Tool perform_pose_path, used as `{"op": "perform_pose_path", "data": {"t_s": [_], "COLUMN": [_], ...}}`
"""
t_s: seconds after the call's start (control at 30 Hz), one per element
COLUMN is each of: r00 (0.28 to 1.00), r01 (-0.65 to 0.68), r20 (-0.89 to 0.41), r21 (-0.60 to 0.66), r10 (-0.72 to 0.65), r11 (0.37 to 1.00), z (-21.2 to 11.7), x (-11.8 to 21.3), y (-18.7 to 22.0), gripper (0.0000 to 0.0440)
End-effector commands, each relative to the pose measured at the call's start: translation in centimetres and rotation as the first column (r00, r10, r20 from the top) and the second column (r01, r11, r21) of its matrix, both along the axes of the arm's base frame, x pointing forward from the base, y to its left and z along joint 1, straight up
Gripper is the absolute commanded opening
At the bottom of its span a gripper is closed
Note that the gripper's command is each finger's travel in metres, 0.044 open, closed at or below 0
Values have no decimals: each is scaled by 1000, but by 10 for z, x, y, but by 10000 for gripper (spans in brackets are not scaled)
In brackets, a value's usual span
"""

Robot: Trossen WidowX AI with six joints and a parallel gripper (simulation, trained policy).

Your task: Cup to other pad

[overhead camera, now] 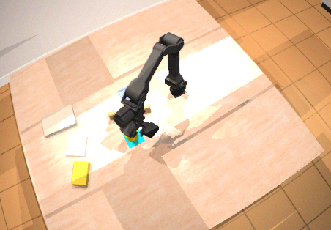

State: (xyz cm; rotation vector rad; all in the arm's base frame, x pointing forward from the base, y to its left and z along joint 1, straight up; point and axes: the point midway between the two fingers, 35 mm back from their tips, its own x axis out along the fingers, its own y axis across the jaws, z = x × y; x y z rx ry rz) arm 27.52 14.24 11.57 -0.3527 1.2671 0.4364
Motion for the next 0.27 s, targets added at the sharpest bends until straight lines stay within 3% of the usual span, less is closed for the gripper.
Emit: {"op": "perform_pose_path", "data": {"t_s": [0.0,0.1,0.23], "r00": [1000,999,997], "r01": [14,20,35], "r20": [23,44,67], "r21": [26,41,60], "r10": [-15,-22,-39], "r11": [1000,999,998], "z": [13,23,36], "x": [-1,0,1], "y": [0,-1,-3], "gripper": [252,286,376]}}
